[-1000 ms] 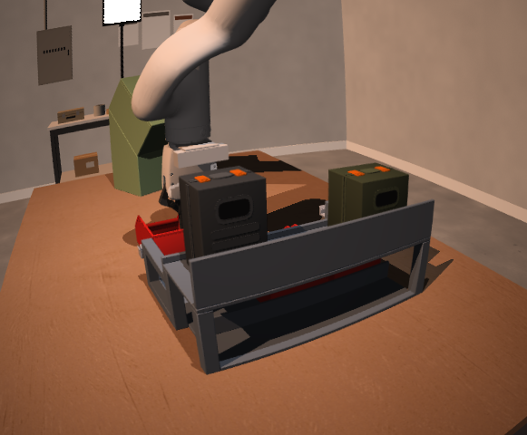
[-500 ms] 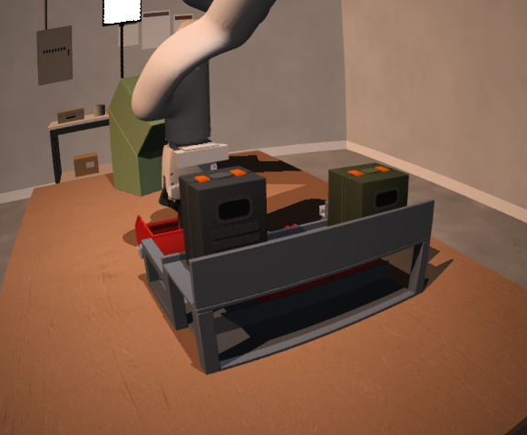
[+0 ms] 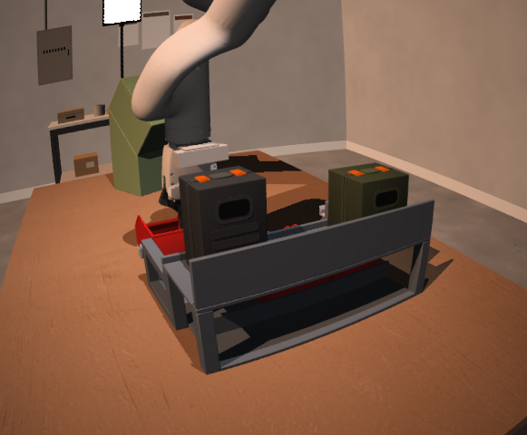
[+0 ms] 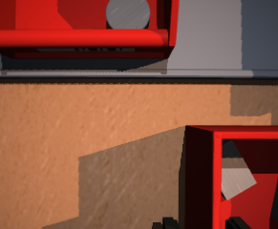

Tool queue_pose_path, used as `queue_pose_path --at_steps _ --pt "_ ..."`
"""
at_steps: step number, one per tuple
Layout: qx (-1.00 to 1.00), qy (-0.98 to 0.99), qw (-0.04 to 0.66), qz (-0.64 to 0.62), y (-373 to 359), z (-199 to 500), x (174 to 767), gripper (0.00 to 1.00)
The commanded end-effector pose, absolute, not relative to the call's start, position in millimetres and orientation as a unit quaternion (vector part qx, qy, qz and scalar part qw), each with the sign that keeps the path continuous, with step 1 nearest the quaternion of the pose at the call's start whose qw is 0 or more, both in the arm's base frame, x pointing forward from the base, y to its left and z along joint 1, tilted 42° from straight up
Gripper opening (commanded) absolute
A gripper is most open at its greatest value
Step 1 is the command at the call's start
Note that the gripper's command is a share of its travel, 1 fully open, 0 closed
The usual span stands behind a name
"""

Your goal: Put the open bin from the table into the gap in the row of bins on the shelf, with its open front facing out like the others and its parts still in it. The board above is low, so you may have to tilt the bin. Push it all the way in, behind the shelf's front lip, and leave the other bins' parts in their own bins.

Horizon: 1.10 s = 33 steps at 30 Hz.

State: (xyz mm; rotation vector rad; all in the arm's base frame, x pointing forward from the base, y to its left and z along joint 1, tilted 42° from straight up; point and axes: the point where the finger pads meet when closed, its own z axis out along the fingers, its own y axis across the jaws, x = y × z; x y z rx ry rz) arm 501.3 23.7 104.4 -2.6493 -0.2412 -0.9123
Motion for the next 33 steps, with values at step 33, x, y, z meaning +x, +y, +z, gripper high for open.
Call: queue_pose_path --at_steps 33 --pt "-0.929 -0.085 0.164 -0.32 9 134 479 0.29"
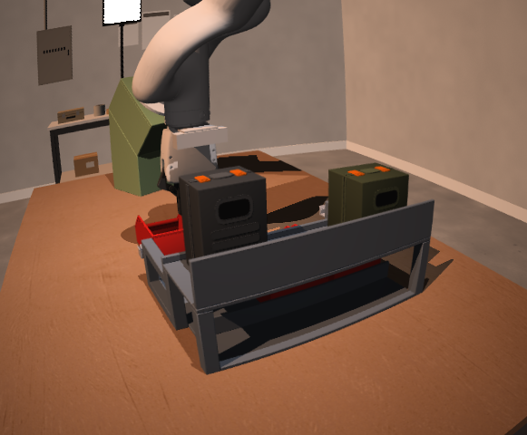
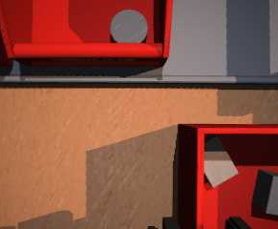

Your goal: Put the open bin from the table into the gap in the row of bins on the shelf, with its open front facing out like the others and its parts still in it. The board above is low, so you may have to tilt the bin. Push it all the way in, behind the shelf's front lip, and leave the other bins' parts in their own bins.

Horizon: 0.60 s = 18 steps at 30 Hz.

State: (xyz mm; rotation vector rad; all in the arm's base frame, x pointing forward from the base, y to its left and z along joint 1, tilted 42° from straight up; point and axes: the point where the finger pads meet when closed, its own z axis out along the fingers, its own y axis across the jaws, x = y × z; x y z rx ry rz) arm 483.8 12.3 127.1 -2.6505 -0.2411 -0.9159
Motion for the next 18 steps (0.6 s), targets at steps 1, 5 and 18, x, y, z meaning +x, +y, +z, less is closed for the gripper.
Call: queue_pose_path --at_steps 1,5,18 --pt "-0.929 -0.085 0.164 -0.32 9 134 479 0.29" --pt "-0.929 -0.085 0.164 -0.32 9 134 479 0.29" --pt "-0.929 -0.085 0.164 -0.32 -10 174 448 0.29"
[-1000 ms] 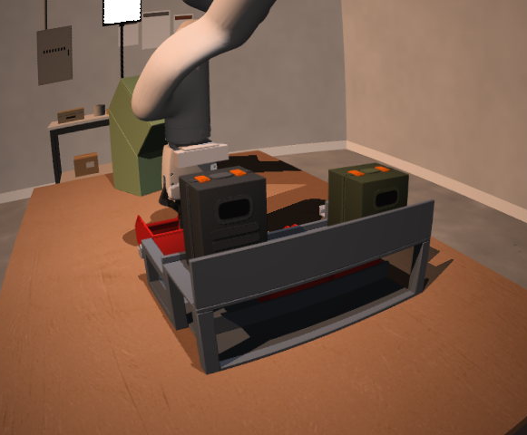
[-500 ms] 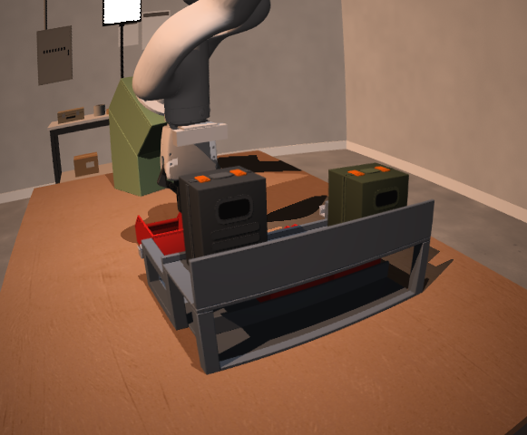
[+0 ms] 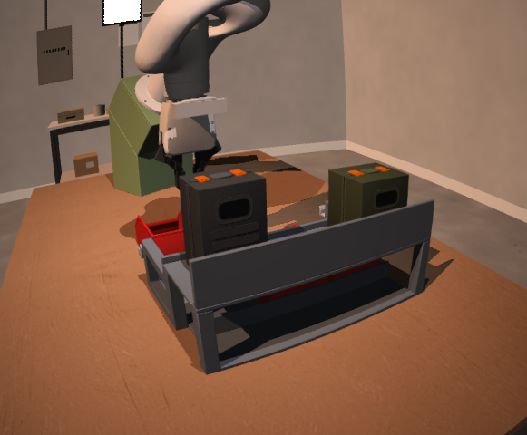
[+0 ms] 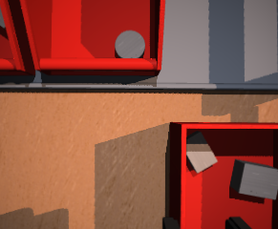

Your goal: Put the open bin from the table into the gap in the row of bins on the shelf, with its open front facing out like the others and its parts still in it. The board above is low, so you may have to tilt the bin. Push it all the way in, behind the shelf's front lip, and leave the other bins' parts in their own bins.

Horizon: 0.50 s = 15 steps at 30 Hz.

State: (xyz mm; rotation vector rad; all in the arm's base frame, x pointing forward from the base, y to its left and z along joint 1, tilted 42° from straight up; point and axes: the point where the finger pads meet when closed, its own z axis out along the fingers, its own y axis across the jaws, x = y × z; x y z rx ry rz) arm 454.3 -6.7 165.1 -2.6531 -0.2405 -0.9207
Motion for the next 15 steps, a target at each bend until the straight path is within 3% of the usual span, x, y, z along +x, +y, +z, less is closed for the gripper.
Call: queue_pose_path --at_steps 1,15 --pt "-0.929 -0.085 0.164 -0.32 -10.2 174.3 448.2 0.29" --pt "-0.929 -0.084 0.163 -0.321 -9.6 172.5 449.2 0.34"
